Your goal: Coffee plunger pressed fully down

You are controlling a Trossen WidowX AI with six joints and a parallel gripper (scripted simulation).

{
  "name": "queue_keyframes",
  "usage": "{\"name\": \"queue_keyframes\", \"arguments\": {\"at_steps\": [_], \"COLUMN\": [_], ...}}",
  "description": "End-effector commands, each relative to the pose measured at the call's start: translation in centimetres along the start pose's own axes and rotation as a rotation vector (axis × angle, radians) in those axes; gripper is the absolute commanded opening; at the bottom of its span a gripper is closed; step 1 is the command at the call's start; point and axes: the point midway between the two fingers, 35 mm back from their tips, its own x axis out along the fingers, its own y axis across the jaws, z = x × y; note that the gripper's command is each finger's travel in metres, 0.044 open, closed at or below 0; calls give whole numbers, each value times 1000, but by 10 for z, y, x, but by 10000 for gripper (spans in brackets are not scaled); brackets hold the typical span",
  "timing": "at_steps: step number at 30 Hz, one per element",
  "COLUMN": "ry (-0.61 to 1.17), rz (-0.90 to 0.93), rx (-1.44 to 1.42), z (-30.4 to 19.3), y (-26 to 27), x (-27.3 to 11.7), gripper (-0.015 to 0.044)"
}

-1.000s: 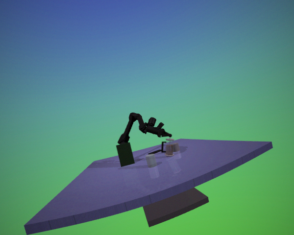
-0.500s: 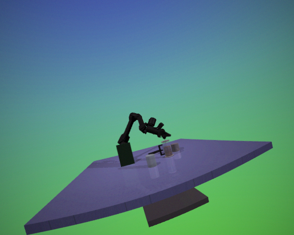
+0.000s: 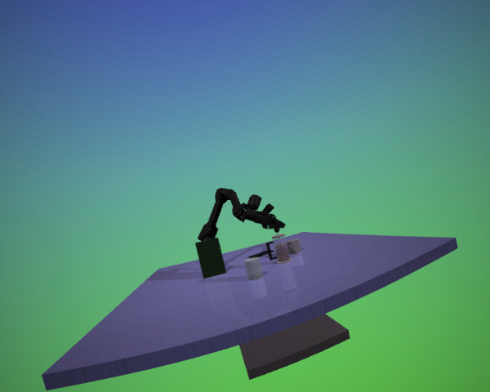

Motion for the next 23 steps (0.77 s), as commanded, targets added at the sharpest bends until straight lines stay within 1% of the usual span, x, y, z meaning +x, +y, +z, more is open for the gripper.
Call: {"name": "queue_keyframes", "arguments": {"at_steps": [1,4,6,23], "ry": [-12,-9,-8,-8], "rz": [1,3,4,4], "rx": [-7,-3,-1,-1], "z": [24,40,42,40], "y": [1,3,3,2], "x": [-29,-61,-69,-68], "gripper": [440,440,440,440]}}
